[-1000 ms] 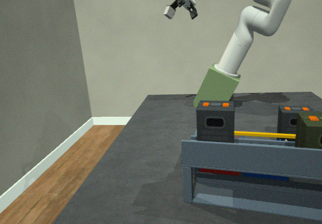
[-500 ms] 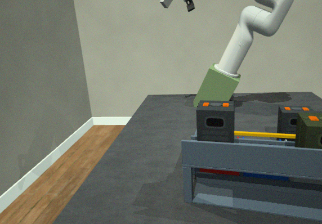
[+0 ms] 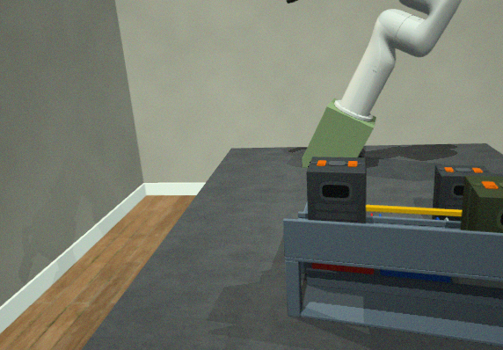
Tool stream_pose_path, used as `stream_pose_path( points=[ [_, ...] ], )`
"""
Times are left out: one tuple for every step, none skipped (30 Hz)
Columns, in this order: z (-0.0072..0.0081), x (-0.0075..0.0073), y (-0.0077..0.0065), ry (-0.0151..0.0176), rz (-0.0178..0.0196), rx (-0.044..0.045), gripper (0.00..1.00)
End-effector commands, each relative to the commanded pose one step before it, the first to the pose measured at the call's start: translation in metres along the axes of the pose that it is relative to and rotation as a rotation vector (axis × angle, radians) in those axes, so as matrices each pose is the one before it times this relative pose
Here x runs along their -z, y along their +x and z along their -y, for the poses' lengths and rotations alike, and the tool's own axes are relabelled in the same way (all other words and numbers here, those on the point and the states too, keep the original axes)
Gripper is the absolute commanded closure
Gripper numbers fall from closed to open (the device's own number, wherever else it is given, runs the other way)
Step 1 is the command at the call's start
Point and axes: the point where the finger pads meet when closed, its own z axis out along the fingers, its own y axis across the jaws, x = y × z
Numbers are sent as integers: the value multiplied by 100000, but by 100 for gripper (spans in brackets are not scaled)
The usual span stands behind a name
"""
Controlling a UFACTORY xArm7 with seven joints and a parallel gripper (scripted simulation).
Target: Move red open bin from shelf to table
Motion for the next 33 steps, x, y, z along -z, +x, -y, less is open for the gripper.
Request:
stream_pose_path(
  points=[
    [2754, 1280, -205, 1355, -3945, 14830, 0],
    [915, 396, 78, 471, -1295, 5014, 0],
    [912, 390, 129, 471, -1295, 5014, 0],
    [0, 0, 0, 0, 0, 0, 0],
    [0, 0, 0, 0, 0, 0, 0],
    [0, 0, 0, 0, 0, 0, 0],
    [0, 0, 0, 0, 0, 0, 0],
    [0, 0, 0, 0, 0, 0, 0],
    [0, 0, 0, 0, 0, 0, 0],
    [0, 0, 0, 0, 0, 0, 0],
    [0, 0, 0, 0, 0, 0, 0],
    [0, 0, 0, 0, 0, 0, 0],
    [0, 0, 0, 0, 0, 0, 0],
    [0, 0, 0, 0, 0, 0, 0],
    [0, 0, 0, 0, 0, 0, 0],
    [833, 342, 154, 426, -1176, 4655, 0],
    [897, 378, 227, 471, -1297, 5013, 0],
    [887, 371, 276, 471, -1297, 5013, 0],
    [873, 363, 325, 471, -1297, 5013, 0],
    [857, 354, 373, 471, -1297, 5013, 0],
    [0, 0, 0, 0, 0, 0, 0],
    [0, 0, 0, 0, 0, 0, 0],
    [0, 0, 0, 0, 0, 0, 0],
    [0, 0, 0, 0, 0, 0, 0],
    [0, 0, 0, 0, 0, 0, 0],
    [0, 0, 0, 0, 0, 0, 0],
    [0, 0, 0, 0, 0, 0, 0],
    [0, 0, 0, 0, 0, 0, 0],
    [0, 0, 0, 0, 0, 0, 0],
    [0, 0, 0, 0, 0, 0, 0],
    [0, 0, 0, 0, 0, 0, 0],
    [0, 0, 0, 0, 0, 0, 0],
    [855, 339, 417, 395, -1242, 4642, 0]
  ],
)
